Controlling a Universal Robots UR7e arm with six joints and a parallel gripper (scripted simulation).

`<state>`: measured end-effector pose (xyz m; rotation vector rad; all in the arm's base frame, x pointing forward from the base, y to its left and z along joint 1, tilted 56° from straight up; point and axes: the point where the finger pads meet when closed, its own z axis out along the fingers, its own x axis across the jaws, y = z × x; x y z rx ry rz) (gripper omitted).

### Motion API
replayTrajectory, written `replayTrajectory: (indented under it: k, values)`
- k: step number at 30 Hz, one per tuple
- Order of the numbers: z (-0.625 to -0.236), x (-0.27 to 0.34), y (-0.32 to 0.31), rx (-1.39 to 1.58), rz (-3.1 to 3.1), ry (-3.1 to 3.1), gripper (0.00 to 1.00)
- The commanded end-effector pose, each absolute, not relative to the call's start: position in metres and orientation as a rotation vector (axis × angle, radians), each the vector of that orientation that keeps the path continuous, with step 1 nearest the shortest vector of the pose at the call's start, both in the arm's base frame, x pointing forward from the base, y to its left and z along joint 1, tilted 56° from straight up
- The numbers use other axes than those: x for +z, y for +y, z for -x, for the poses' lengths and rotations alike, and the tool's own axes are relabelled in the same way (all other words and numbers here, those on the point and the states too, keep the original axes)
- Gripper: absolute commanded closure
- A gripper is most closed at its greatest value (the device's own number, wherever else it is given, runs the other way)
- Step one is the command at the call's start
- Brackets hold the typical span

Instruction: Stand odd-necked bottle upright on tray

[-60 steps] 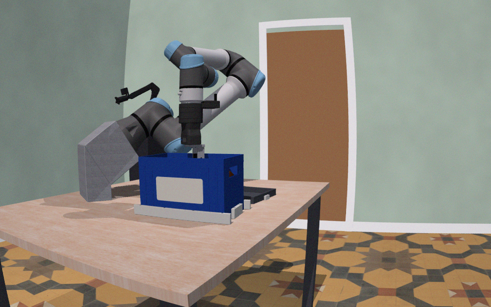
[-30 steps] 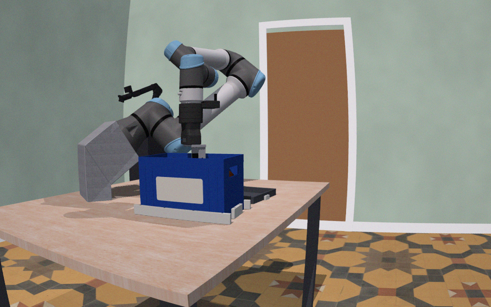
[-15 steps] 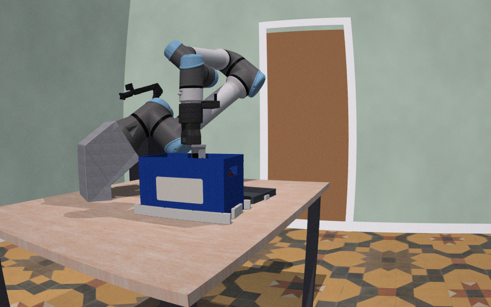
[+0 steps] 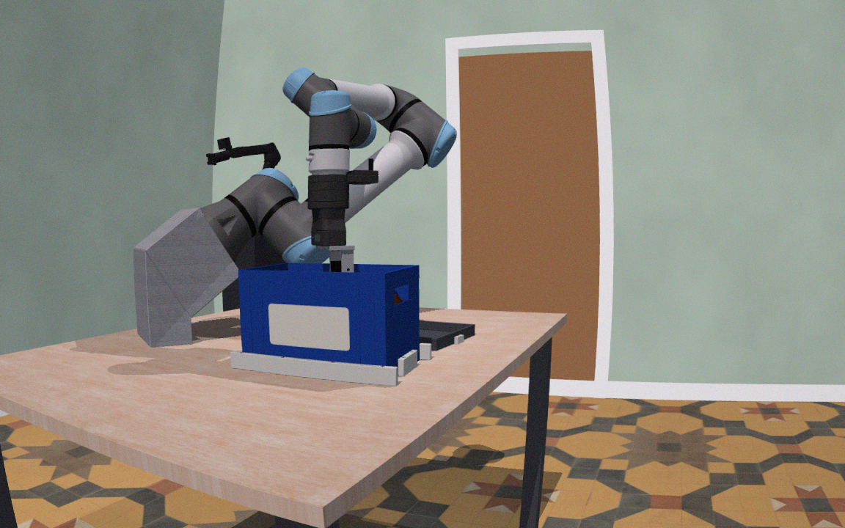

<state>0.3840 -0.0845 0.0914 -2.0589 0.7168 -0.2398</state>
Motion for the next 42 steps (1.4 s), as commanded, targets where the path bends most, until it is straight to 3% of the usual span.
replayTrajectory:
  k: [1,38,39,42]
  values:
    - [-0.382,0.094,-0.088,-0.241,2.059,0.717,0.0]
    - [-0.351,0.135,-0.14,-0.241,2.059,0.717,0.0]
    - [-0.351,0.135,-0.14,-0.241,2.059,0.717,1.0]
    - [-0.351,0.135,-0.14,-0.241,2.059,0.717,1.0]
